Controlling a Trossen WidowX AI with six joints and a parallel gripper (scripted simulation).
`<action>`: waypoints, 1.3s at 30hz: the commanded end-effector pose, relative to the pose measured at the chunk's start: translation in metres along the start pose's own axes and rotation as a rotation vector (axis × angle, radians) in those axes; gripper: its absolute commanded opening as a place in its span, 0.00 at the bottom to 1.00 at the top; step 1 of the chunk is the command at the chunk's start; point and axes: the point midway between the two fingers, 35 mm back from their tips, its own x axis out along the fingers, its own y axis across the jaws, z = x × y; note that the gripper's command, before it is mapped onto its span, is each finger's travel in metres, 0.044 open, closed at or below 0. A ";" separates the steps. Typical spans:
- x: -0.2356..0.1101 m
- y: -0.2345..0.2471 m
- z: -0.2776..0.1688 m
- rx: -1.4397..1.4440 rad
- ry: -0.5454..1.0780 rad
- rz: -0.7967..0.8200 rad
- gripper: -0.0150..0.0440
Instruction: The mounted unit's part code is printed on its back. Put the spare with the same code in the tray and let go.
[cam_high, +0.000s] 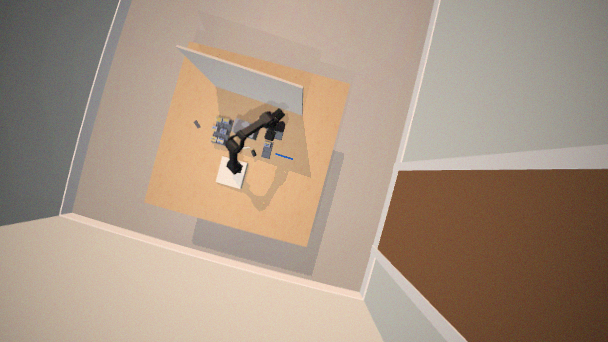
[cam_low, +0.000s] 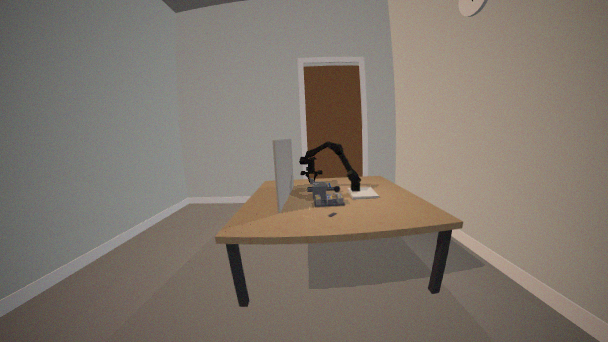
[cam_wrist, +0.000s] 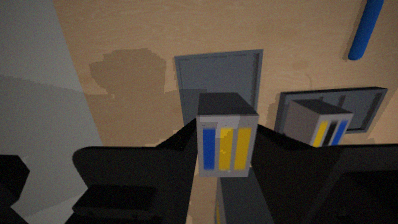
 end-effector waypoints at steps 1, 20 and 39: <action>0.004 -0.001 -0.001 0.003 0.006 0.001 0.25; 0.017 -0.002 -0.002 0.003 0.006 0.000 0.25; 0.030 -0.005 -0.004 0.004 0.007 0.000 0.25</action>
